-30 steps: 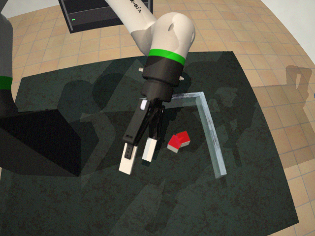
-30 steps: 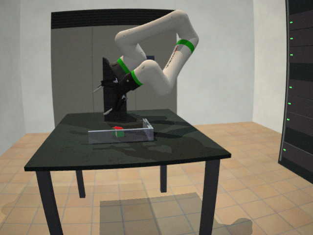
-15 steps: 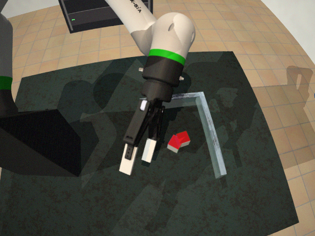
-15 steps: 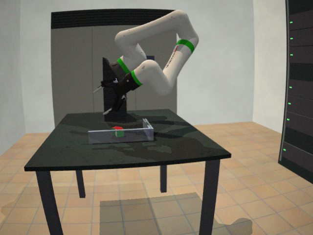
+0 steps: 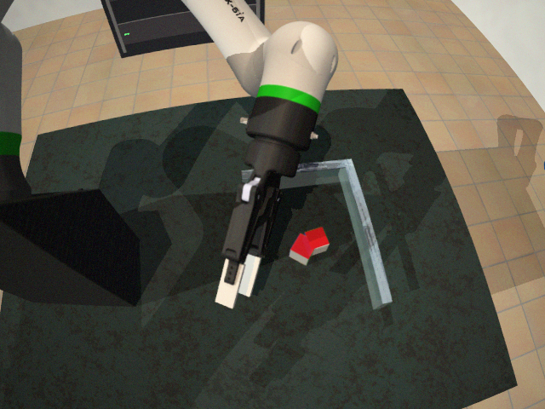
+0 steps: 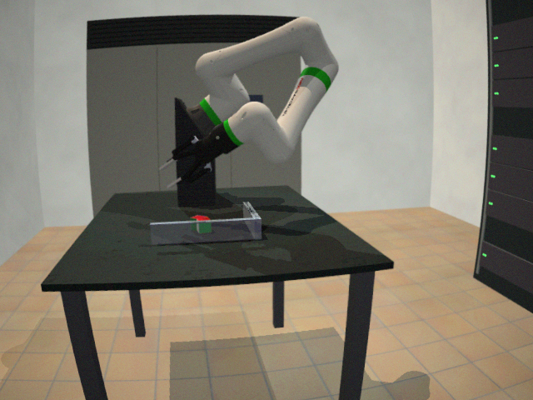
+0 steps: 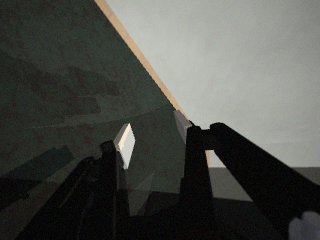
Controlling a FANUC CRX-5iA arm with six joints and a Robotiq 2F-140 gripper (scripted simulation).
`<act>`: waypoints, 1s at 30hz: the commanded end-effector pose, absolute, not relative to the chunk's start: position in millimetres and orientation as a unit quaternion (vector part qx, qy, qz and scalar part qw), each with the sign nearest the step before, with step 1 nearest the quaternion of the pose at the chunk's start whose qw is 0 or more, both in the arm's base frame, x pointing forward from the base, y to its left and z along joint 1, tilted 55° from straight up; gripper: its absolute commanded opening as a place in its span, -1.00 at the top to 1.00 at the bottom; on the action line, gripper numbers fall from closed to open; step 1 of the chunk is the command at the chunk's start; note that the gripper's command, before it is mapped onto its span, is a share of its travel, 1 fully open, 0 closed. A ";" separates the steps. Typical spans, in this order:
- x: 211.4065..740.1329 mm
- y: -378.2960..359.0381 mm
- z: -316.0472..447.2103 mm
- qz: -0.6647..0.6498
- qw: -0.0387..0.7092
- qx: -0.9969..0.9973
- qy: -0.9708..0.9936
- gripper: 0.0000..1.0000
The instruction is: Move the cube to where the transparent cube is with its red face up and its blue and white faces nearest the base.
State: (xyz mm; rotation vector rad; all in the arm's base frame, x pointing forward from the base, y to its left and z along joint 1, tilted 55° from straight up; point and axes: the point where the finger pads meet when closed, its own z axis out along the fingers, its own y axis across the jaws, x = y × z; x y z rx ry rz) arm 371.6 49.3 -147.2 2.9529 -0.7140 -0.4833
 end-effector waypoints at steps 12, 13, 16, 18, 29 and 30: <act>436.0 54.2 -62.2 -0.124 0.011 0.978 -0.169 0.17; 447.7 53.7 -41.6 -0.116 0.007 0.981 -0.155 0.17; 479.4 48.1 30.6 -0.088 -0.001 0.990 -0.112 0.17; 479.4 48.1 30.6 -0.088 -0.001 0.990 -0.112 0.17; 502.3 4.0 257.2 -0.005 -0.001 1.000 -0.006 0.17; 501.3 2.2 264.1 -0.003 -0.001 1.000 -0.003 0.17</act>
